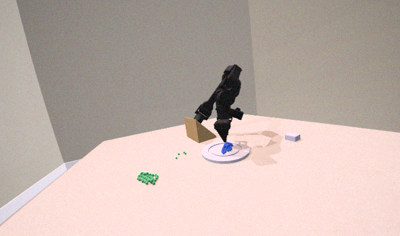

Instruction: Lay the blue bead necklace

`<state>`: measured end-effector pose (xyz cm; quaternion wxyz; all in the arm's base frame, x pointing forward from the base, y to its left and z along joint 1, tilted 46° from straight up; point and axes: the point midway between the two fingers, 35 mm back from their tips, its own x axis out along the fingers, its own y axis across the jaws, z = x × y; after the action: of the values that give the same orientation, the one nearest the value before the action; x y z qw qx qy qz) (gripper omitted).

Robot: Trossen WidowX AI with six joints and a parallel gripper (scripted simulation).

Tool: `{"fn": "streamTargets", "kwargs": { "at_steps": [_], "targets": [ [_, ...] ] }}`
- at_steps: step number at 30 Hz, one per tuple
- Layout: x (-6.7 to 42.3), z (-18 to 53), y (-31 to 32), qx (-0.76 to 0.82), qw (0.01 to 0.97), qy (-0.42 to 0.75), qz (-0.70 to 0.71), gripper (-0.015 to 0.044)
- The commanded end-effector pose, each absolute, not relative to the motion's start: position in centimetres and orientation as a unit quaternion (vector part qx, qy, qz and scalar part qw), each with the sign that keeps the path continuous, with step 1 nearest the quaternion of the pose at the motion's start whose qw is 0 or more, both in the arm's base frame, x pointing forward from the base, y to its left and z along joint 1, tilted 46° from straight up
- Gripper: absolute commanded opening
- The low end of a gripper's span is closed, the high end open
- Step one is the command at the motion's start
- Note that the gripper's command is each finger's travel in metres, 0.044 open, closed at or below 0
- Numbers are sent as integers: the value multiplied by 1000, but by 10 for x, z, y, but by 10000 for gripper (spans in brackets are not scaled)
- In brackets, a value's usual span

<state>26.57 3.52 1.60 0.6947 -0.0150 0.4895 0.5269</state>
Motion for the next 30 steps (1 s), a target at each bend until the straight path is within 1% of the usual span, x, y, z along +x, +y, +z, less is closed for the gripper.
{"fn": "streamTargets", "kwargs": {
  "at_steps": [1,5,10,14,16,25,30],
  "targets": [
    [273,14,30,28,695,523,493,361],
    [292,6,17,167,675,612,377,256],
    [315,-7,0,332,612,687,210,125],
    [331,-19,-15,449,532,715,66,120],
    [336,-23,-19,482,502,718,20,120],
    [336,-24,-20,486,498,718,14,120],
    [336,-34,-9,487,498,718,14,120]
  ]
}}
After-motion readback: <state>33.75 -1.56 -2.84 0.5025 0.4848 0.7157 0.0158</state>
